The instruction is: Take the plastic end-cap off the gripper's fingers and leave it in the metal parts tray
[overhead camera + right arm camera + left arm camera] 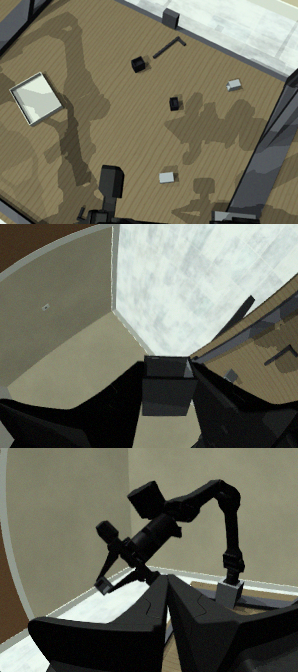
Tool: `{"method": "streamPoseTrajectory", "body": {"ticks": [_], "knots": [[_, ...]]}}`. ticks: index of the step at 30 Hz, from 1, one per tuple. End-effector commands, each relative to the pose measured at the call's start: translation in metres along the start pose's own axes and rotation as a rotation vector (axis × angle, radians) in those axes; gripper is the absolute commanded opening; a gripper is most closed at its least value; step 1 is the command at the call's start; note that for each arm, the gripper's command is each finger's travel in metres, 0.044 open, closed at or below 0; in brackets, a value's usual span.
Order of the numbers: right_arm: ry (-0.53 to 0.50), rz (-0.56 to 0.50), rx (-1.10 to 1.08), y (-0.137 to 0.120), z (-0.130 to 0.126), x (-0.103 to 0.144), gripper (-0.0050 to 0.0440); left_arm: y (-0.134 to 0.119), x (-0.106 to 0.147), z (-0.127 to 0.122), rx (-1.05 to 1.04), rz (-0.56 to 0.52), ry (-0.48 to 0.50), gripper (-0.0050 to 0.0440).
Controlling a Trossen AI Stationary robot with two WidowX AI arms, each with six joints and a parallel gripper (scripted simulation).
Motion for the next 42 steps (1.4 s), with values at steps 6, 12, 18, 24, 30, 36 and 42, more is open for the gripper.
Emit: {"method": "streamPoseTrajectory", "body": {"ticks": [6, 12, 18, 24, 30, 36, 42], "knots": [[0.009, 0.018, 0.053, -0.01, 0.003, 0.008, 0.0, 0.002, 0.001, -0.001, -0.011, -0.006, -0.004, 0.0], [-0.085, 0.058, 0.29, -0.034, -0.026, 0.007, 0.0, 0.002, 0.001, -0.001, -0.011, -0.006, -0.004, 0.0], [-0.133, 0.089, 0.437, -0.049, -0.043, 0.009, 0.0, 0.002, 0.001, -0.001, -0.011, -0.006, -0.004, 0.0], [-0.204, 0.147, 0.661, -0.068, -0.07, 0.012, 0.0, 0.002, 0.001, -0.001, -0.011, -0.006, -0.004, 0.0], [-0.268, 0.22, 0.896, -0.087, -0.098, 0.019, 0.0, 0.002, 0.001, -0.001, -0.011, -0.006, -0.004, 0.0], [-0.304, 0.273, 1.052, -0.098, -0.115, 0.024, 0.0, 0.002, 0.001, -0.001, -0.011, -0.006, -0.004, 0.0], [-0.362, 0.375, 1.303, -0.113, -0.147, 0.034, 0.0, 0.002, 0.001, -0.001, -0.011, -0.006, -0.004, 0.0]]}}
Point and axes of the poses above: on each arm, the point midway between the two fingers, 35 mm back from their tips, its own x axis back along the fingers, its own z axis across the jaws, y = z × x, the point moved 9 cm from there along x, back along the fingers, and after that the axes turned 14 degrees about x, right-handed, at the moved point
